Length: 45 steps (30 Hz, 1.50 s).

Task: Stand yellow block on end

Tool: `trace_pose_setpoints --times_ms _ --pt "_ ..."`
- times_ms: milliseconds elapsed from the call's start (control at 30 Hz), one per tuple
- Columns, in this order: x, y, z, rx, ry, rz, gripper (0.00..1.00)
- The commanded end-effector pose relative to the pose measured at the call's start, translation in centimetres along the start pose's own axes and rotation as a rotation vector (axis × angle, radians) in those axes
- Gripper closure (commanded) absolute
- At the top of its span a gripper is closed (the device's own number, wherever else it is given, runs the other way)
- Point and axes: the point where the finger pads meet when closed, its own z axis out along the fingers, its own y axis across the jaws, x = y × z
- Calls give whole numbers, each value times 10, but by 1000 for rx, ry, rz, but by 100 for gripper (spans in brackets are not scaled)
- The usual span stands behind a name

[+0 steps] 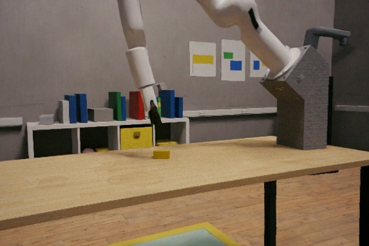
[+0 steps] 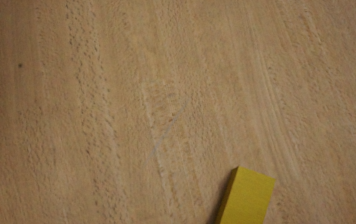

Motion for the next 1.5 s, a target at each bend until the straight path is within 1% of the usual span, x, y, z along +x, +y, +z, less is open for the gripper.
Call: trace_pose_setpoints --times_ms 0,167,300,633,700,733,900,967,1333,1400,1467 --pt "-13 -6 -9 -62 228 148 0" --pt "-26 -3 -34 -119 368 250 0" --pt "-29 -2 -41 -164 485 321 0" --pt "-29 -2 -40 -164 486 322 0" --pt "-31 -2 -33 -165 487 323 0" --pt "-34 -3 -24 -165 487 323 0" --pt "-52 -3 41 -165 487 323 0" --pt "-56 -3 54 -165 487 323 0" --pt "-57 -3 57 -165 487 323 0" --pt "-55 -2 60 -164 487 323 0" --pt "-52 0 68 -164 487 323 0"
